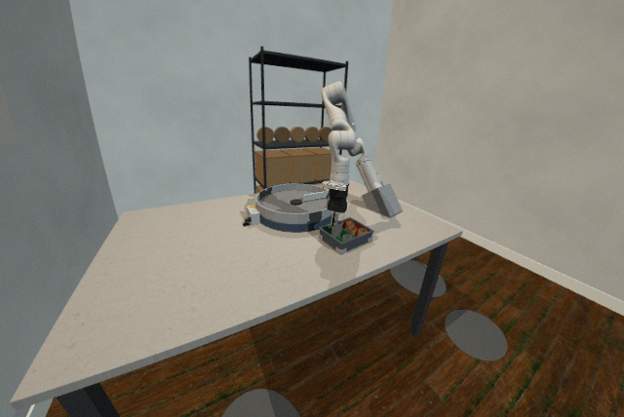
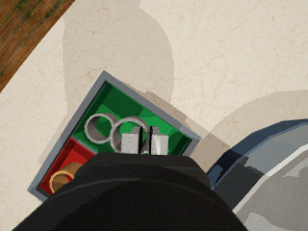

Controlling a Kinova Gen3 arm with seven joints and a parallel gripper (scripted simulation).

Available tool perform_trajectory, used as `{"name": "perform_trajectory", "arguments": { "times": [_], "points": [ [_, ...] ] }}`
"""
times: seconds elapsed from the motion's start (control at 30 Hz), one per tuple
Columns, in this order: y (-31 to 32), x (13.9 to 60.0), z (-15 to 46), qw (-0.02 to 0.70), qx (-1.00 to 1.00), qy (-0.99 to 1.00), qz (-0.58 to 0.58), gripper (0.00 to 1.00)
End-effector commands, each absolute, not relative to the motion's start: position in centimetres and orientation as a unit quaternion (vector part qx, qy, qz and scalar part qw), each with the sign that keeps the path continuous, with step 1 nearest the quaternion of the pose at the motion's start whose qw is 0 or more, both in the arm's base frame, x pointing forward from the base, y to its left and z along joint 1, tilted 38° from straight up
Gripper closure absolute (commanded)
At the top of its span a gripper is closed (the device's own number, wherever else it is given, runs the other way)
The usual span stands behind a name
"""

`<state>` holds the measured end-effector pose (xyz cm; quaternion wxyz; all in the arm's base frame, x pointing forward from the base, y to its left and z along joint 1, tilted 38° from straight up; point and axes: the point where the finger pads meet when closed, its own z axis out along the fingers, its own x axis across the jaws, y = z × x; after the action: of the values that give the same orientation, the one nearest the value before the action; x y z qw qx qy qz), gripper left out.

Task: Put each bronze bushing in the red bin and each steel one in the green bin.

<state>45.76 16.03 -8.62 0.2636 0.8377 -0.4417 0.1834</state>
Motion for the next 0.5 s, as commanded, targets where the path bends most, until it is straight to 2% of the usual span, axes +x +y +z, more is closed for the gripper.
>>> {"name": "perform_trajectory", "arguments": {
  "times": [0.0, 0.47],
  "points": [
    [15.95, 45.93, -8.66, 0.262, 0.837, -0.442, 0.185, 1.00],
    [15.82, 46.02, -8.72, 0.262, 0.837, -0.443, 0.186, 1.00]
  ]
}}
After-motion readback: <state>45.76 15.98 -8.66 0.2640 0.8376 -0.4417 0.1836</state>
